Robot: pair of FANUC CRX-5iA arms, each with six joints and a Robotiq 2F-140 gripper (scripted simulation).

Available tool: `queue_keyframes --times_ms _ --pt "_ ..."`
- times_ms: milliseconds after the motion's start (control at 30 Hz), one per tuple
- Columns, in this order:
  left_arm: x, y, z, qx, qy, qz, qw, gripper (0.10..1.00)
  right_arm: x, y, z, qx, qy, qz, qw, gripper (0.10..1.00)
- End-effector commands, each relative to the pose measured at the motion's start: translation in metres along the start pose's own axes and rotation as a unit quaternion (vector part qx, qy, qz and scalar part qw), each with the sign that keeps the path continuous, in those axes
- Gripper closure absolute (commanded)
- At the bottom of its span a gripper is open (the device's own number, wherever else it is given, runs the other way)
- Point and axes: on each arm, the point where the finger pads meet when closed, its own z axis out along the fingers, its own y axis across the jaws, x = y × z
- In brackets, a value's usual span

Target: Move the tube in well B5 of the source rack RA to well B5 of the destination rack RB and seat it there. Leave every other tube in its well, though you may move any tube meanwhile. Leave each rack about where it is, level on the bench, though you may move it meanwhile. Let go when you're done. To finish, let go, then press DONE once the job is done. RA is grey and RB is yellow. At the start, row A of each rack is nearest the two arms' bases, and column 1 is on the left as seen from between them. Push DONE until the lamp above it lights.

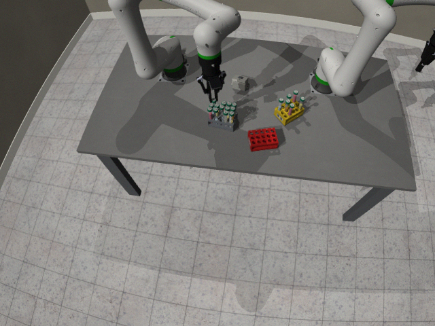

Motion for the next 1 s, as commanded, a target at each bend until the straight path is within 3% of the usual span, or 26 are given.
queue_keyframes --times_ms 0,967 --pt "0.000 0.000 -0.001 0.000 0.001 0.000 1.000 0.999 0.000 0.000 -0.001 0.000 0.001 0.000 1.000 0.999" --pt "0.000 0.000 -0.001 0.000 0.001 0.000 1.000 0.999 0.000 0.000 -0.021 0.000 0.001 0.000 1.000 0.999"
